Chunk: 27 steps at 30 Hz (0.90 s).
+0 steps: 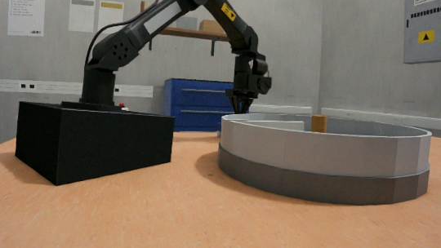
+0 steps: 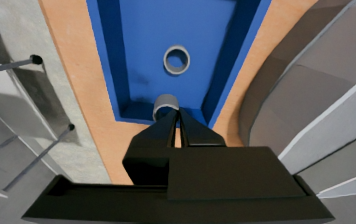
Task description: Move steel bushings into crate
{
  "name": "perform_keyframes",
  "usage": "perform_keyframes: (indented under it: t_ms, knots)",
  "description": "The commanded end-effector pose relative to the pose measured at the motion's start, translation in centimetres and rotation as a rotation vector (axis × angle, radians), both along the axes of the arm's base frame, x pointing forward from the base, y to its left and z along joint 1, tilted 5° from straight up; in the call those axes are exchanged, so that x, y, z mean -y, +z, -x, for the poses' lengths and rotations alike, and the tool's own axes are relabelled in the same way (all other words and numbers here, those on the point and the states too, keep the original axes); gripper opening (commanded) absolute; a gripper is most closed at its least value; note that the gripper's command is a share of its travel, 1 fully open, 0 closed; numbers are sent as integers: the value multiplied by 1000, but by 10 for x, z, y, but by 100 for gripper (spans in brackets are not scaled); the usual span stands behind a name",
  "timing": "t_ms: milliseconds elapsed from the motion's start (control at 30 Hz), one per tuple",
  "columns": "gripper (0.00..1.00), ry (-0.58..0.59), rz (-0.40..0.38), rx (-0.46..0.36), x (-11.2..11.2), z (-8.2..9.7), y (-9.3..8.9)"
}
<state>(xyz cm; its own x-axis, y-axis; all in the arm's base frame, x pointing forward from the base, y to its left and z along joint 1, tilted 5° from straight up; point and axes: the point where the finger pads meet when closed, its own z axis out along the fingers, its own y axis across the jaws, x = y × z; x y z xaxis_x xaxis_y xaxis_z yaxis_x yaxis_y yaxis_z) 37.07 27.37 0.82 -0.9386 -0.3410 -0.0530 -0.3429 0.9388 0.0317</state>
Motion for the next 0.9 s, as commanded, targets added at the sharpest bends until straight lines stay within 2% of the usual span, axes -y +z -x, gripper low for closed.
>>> perform_keyframes:
  t_ms: [0, 867]
  knots:
    - [0, -2, -36, 72, -9, -12, 27]
    - [0, -4, -22, 54, -3, -13, 25]
